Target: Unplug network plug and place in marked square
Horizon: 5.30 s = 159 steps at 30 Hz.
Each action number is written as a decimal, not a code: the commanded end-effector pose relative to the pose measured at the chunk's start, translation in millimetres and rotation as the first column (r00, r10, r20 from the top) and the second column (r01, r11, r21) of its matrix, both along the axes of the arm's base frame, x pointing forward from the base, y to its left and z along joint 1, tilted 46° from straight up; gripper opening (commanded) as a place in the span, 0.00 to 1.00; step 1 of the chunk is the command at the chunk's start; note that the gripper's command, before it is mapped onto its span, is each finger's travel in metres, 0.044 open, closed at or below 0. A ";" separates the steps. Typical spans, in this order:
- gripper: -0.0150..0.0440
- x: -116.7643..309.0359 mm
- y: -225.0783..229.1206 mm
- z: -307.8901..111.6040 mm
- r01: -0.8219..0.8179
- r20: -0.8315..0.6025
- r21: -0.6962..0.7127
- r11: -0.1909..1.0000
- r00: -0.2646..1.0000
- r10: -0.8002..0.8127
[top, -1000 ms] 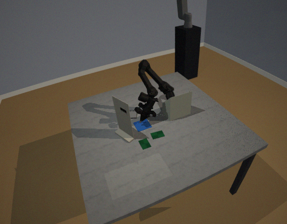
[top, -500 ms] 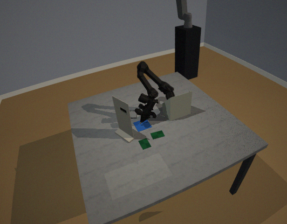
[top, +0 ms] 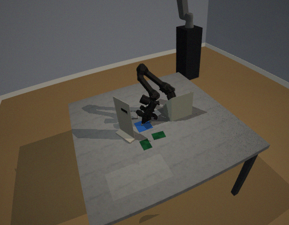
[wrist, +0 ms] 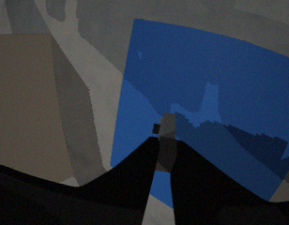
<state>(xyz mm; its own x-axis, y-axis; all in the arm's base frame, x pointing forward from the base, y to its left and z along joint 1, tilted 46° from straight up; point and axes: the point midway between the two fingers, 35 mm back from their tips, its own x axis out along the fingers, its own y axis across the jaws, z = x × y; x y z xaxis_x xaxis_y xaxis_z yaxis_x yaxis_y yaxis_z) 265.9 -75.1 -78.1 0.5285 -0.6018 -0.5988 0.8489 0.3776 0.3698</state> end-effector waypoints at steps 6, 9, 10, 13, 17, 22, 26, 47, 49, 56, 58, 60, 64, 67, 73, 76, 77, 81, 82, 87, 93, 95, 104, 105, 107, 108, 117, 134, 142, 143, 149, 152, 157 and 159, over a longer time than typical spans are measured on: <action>0.25 -0.5 -3.5 -2.9 -0.006 -0.003 -0.002 1.000 1.000 0.006; 0.25 -0.6 -4.8 -3.6 -0.006 -0.003 -0.002 1.000 1.000 0.006; 0.25 -0.6 -5.2 -3.9 -0.006 -0.003 -0.002 1.000 1.000 0.006; 0.25 -0.4 -4.2 -2.6 -0.001 0.000 -0.001 1.000 1.000 0.001; 0.30 -0.4 -4.2 -2.6 -0.001 0.000 -0.001 1.000 1.000 0.001; 0.52 -0.4 -4.2 -2.6 -0.001 0.000 -0.001 1.000 1.000 0.001; 0.52 -0.4 -4.2 -2.6 -0.001 0.000 -0.001 1.000 1.000 0.001; 0.52 -8.5 7.7 7.5 -0.003 -0.003 0.001 1.000 1.000 0.003; 0.52 -9.4 8.8 8.6 -0.003 -0.003 0.001 1.000 1.000 0.003; 0.52 -12.8 12.6 12.1 -0.004 -0.003 0.001 1.000 1.000 0.004; 0.52 -12.6 13.1 12.3 -0.004 -0.003 0.001 1.000 1.000 0.004; 0.52 -12.1 14.4 12.9 -0.004 -0.004 0.002 1.000 1.000 0.004; 0.52 -11.2 17.3 14.3 -0.003 -0.005 0.005 1.000 1.000 0.003; 0.52 -10.5 19.4 15.4 -0.003 -0.006 0.006 1.000 1.000 0.003; 0.52 -9.3 23.7 17.9 -0.002 -0.007 0.009 1.000 1.000 0.002; 0.52 -8.8 25.9 19.2 -0.002 -0.008 0.010 1.000 1.000 0.002; 0.52 -8.7 26.6 19.7 -0.002 -0.008 0.010 1.000 1.000 0.002; 0.52 -8.1 29.5 21.6 -0.001 -0.009 0.011 1.000 1.000 0.002; 0.52 -7.9 30.2 22.1 -0.001 -0.009 0.012 1.000 1.000 0.002; 0.52 -7.3 33.8 24.8 -0.001 -0.010 0.013 1.000 1.000 0.001; 0.52 -6.8 38.1 28.2 -0.001 -0.011 0.014 1.000 1.000 0.001; 0.52 -6.7 39.6 29.4 -0.001 -0.011 0.014 1.000 1.000 0.001; 0.52 -6.4 45.9 35.2 0.000 -0.012 0.015 1.000 1.000 0.001; 0.52 -6.4 46.6 35.9 0.000 -0.012 0.015 1.000 1.000 0.001; 0.52 -6.4 48.0 37.2 0.000 -0.012 0.015 1.000 1.000 0.001; 0.52 -6.4 48.7 37.9 0.000 -0.012 0.015 1.000 1.000 0.001; 0.52 -6.9 54.9 44.6 -0.001 -0.011 0.014 1.000 1.000 0.001; 0.52 -9.1 66.0 58.6 -0.003 -0.008 0.010 1.000 1.000 0.003; 0.52 -10.8 71.0 65.8 -0.004 -0.005 0.007 1.000 1.000 0.004; 0.52 -11.0 71.6 66.7 -0.005 -0.005 0.006 1.000 1.000 0.005; 0.52 -12.2 72.8 66.6 -0.008 -0.015 0.004 1.000 1.000 0.008; 0.52 -9.7 79.7 71.0 -0.007 -0.016 0.007 1.000 1.000 0.007; 0.52 -6.3 92.0 80.0 -0.006 -0.018 0.012 1.000 1.000 0.006; 0.52 -5.3 96.9 84.0 -0.006 -0.018 0.013 1.000 1.000 0.006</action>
<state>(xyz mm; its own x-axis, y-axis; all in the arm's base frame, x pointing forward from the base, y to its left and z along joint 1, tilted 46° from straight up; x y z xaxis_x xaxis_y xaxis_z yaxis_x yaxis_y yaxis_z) 257.3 13.2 -2.1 0.5170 -0.5925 -0.6178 0.8555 0.3824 0.3491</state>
